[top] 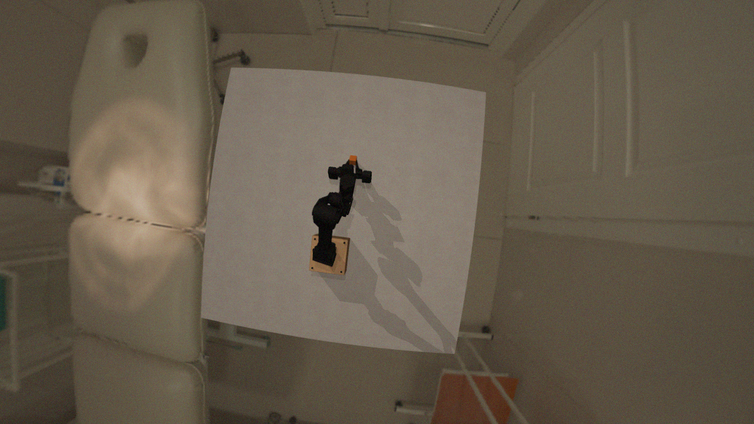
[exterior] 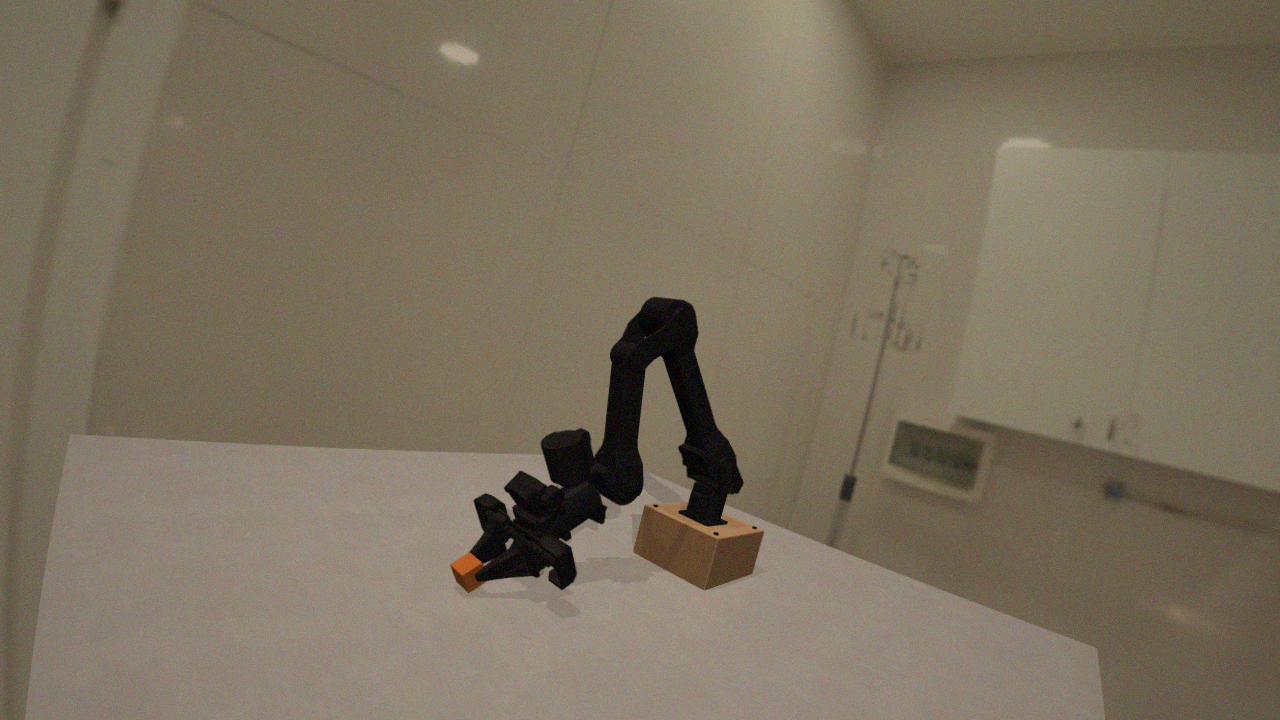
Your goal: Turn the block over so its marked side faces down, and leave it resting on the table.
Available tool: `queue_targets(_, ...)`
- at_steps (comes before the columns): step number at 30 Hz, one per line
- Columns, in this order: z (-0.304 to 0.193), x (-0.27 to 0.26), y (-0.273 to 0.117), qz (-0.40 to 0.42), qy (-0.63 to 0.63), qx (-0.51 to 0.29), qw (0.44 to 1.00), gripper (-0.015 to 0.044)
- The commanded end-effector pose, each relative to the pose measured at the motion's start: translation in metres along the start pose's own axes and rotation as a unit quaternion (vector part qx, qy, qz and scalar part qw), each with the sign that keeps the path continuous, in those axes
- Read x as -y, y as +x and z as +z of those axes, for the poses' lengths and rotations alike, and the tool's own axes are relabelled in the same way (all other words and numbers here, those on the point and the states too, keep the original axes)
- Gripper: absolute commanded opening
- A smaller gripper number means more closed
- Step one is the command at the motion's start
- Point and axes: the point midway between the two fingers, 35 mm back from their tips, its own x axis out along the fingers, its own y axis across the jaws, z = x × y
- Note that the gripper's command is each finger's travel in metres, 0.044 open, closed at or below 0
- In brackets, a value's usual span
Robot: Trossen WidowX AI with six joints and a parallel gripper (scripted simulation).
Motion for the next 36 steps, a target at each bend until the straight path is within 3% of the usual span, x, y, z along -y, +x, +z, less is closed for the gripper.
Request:
queue_targets(1, -0.0016, -0.0005, 0.0001, 0.002, 0.003, -0.001, 1.0, 0.0)
queue_targets(3, -0.0016, -0.0005, 0.0001, 0.002, 0.003, -0.001, 1.0, 0.0)
queue_targets(20, -0.0016, -0.0005, 0.0001, 0.002, 0.003, -0.001, 1.0, 0.044)
queue_targets(36, -0.0016, -0.0005, 0.0001, 0.002, 0.003, -0.001, 1.0, 0.044)
